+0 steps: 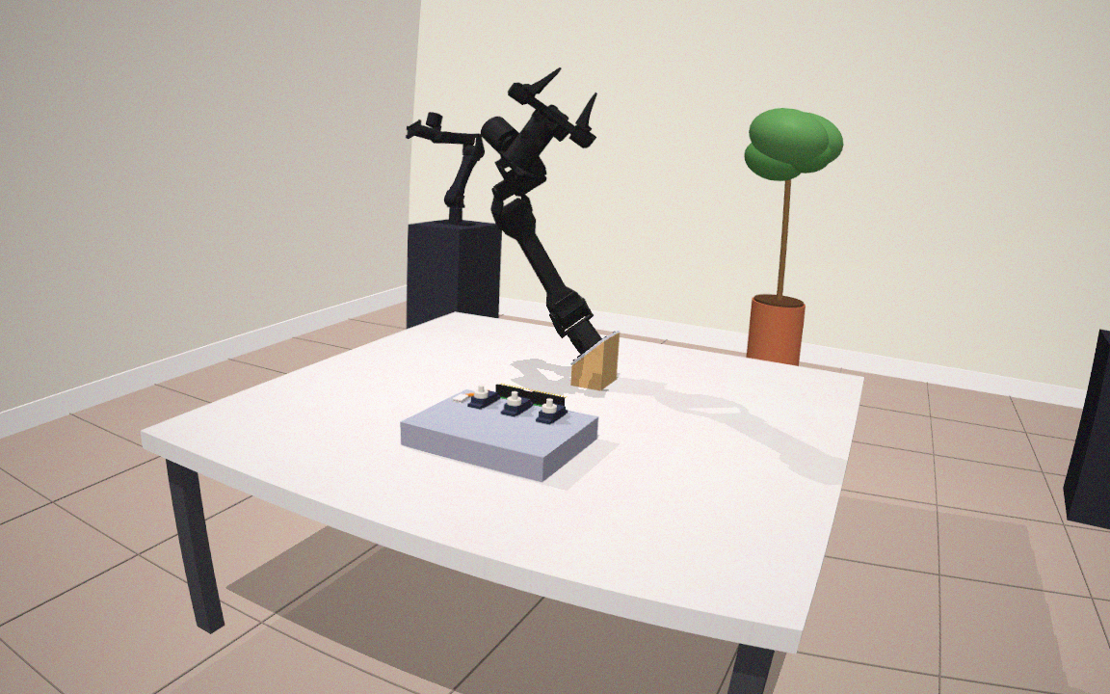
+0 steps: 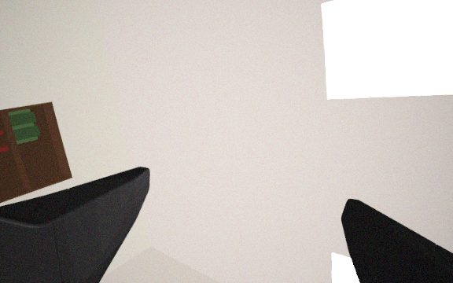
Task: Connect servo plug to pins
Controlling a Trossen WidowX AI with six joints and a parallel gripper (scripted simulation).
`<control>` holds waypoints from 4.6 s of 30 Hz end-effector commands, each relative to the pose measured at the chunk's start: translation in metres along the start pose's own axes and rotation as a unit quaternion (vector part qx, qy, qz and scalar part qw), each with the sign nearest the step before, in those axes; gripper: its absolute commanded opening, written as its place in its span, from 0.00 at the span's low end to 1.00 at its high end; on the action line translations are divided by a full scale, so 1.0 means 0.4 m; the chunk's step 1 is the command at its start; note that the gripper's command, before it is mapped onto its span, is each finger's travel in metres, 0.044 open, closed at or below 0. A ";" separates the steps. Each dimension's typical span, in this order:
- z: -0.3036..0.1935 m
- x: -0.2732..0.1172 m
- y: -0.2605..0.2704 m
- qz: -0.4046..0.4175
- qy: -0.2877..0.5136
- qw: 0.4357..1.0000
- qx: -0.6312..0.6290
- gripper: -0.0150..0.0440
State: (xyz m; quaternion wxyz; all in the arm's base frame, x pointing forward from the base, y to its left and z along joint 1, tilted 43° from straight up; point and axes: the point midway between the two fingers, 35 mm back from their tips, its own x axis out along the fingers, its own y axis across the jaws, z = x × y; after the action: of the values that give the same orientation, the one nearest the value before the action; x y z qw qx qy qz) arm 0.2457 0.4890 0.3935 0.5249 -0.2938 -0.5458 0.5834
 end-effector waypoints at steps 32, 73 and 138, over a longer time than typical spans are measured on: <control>-0.075 -0.515 -0.210 -0.182 0.316 0.911 0.192 0.45; 0.184 -1.234 -0.067 -0.588 0.544 0.525 0.287 0.45; -0.109 -1.424 0.402 -0.110 0.950 0.010 0.291 0.45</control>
State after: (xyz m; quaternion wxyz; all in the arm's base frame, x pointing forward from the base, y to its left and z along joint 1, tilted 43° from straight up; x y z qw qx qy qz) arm 0.3965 0.0037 0.1098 0.6798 -0.3399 0.6267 -0.1718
